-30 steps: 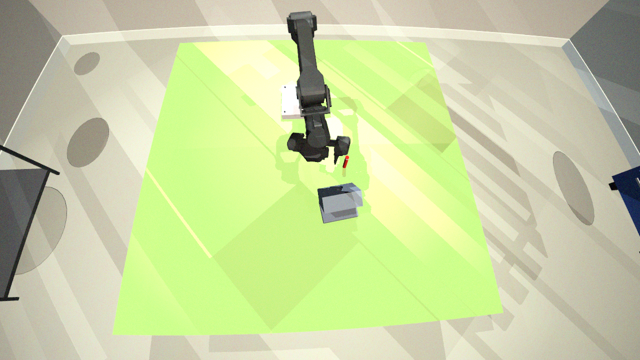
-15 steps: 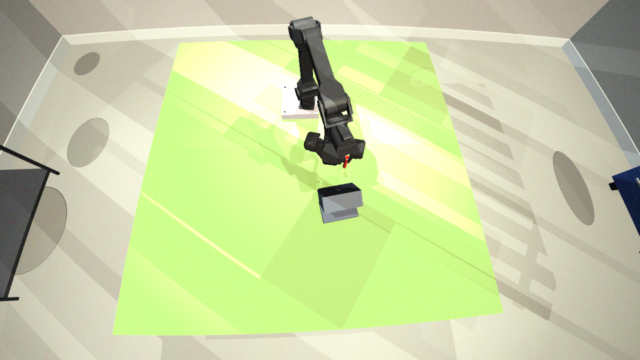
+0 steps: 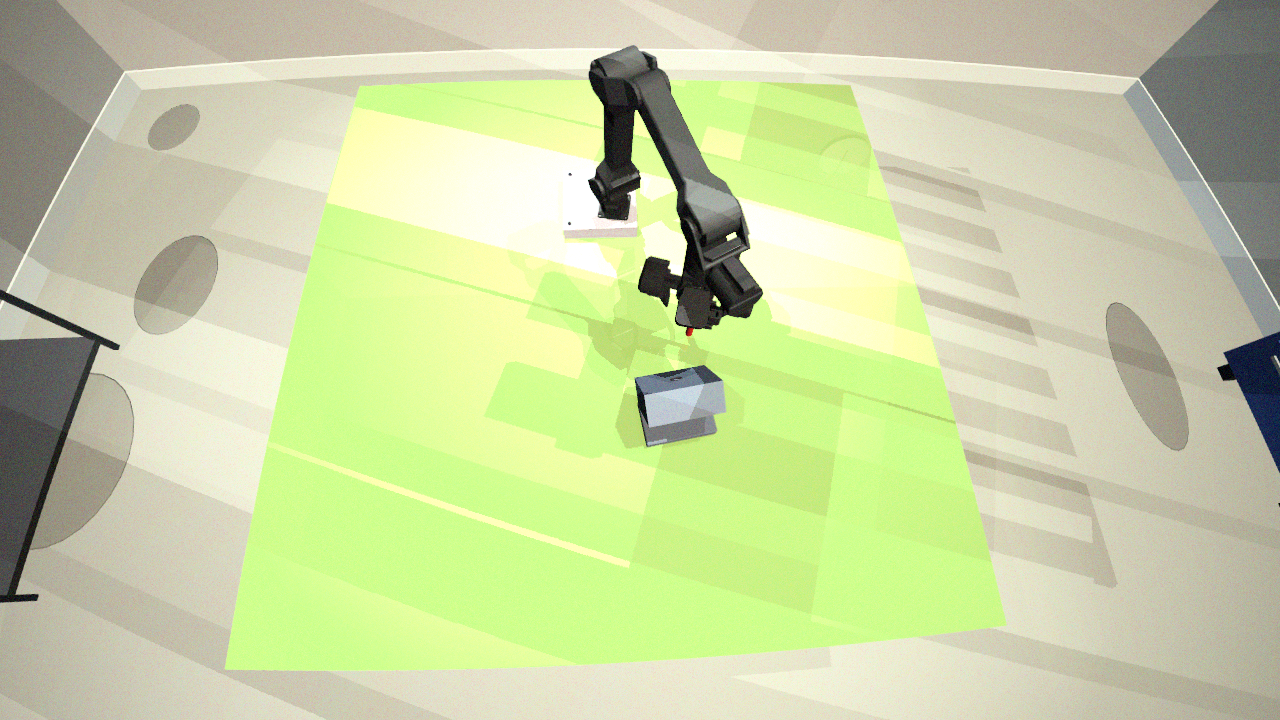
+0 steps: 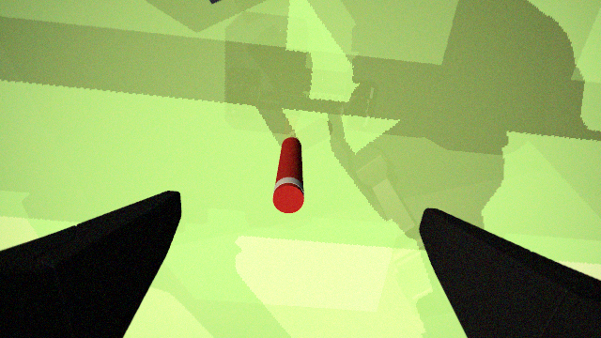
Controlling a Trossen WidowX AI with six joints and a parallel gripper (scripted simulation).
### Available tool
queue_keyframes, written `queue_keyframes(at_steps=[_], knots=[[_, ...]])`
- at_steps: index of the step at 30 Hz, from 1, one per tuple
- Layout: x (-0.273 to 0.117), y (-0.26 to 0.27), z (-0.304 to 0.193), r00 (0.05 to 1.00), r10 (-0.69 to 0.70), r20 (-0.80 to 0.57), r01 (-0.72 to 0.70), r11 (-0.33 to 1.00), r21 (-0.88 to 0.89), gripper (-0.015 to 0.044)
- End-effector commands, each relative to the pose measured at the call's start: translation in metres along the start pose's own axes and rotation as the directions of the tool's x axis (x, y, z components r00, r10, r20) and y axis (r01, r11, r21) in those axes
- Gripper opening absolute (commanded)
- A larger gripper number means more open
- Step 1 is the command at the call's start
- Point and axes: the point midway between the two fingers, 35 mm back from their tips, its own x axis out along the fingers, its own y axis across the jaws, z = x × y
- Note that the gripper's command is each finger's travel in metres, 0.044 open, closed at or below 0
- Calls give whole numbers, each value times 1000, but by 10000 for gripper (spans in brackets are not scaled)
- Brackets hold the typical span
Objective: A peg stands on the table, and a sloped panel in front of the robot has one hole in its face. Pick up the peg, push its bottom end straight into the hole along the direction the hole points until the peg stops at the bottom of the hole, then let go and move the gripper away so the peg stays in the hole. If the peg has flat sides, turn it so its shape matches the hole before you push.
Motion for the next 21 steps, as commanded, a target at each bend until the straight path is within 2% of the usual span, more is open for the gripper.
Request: queue_keyframes(at_steps=[1, 21], knots=[[2, 8, -7, 1000, -29, -9, 29, 1000, 4, 440], [29, 8, -7, 999, -30, -10, 31, 1000, 4, 440]])
